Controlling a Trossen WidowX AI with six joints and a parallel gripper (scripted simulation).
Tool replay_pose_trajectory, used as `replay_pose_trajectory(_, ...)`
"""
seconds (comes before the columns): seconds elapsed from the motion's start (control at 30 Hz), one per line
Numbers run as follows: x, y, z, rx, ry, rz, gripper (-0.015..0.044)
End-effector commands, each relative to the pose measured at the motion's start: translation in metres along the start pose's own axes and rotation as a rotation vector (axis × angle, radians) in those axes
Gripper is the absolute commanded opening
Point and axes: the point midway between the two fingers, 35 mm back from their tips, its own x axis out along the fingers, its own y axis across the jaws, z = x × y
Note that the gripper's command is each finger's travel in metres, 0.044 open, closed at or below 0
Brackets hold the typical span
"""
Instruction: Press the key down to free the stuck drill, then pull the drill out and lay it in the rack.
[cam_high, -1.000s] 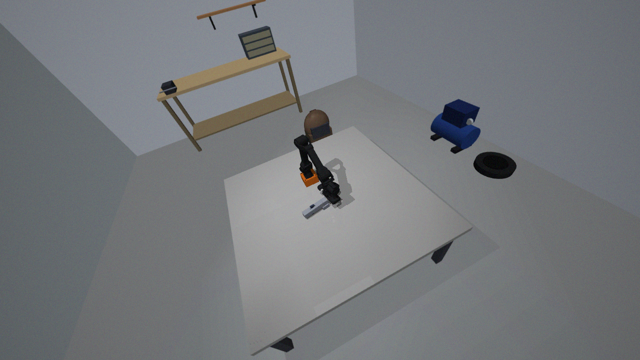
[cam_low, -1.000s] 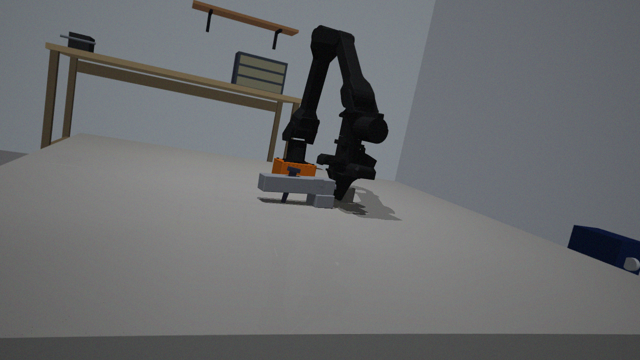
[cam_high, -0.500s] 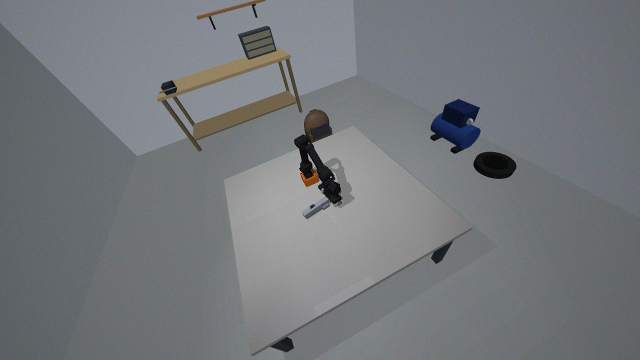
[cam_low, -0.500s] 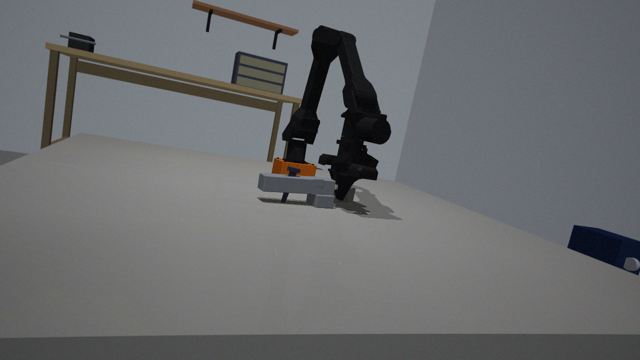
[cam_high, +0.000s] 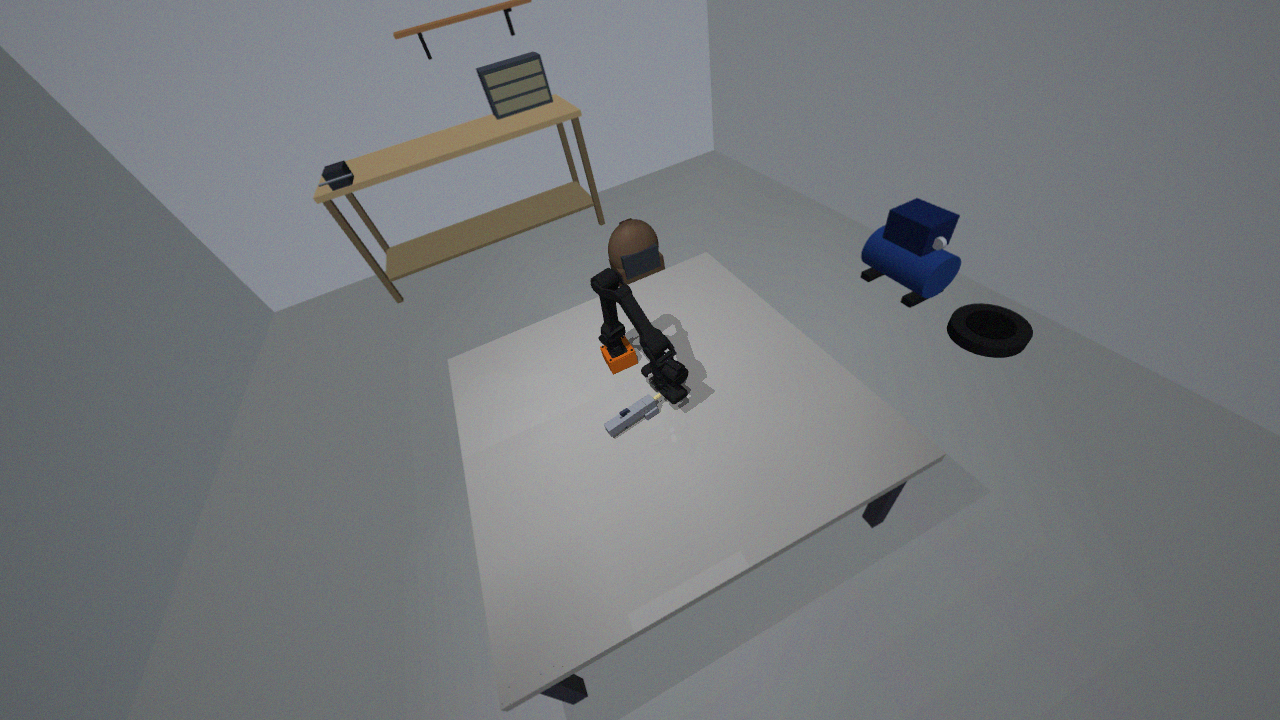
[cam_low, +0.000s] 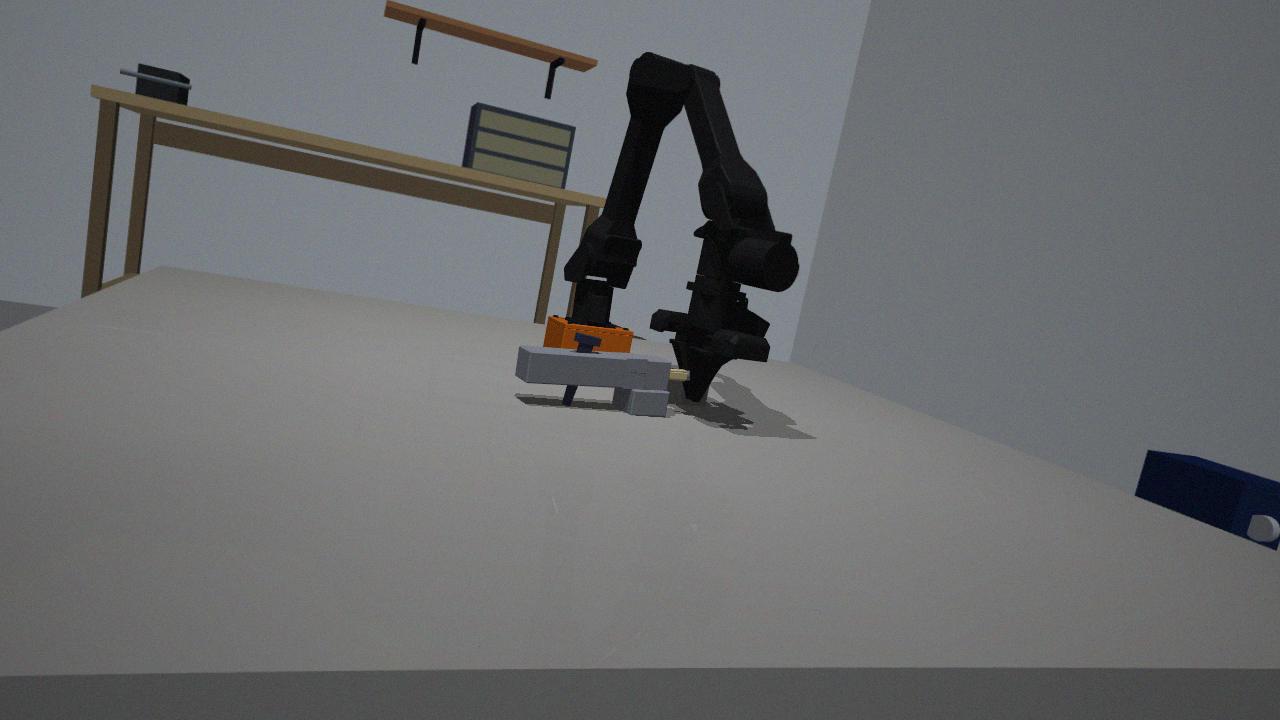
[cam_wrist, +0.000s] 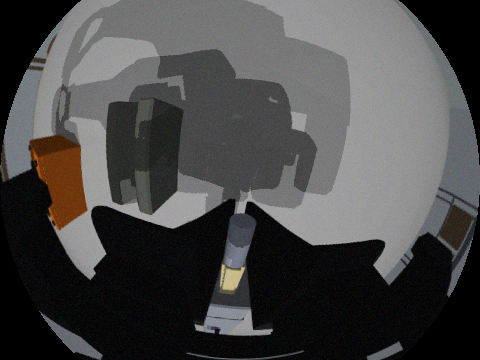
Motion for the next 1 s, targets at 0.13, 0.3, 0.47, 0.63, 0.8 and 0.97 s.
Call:
replay_pose_trajectory(0.13,-0.002,-0.001,0.013,0.005,-0.006,-0.001,0.0)
replay_pose_trajectory(0.3,-0.001,0.0,0.012,0.001,-0.001,0.001,0.0026)
replay_pose_trajectory(0.47,-0.001,0.0,0.012,0.001,-0.001,0.001,0.0157)
replay_pose_trajectory(0.63,0.0,0.0,0.012,0.001,-0.001,0.001,0.0289)
replay_pose_trajectory(0.8,0.001,0.0,0.009,0.004,-0.005,0.0,0.042)
replay_pose_trajectory(0.97,0.002,0.0,0.006,0.005,-0.005,-0.001,0.044)
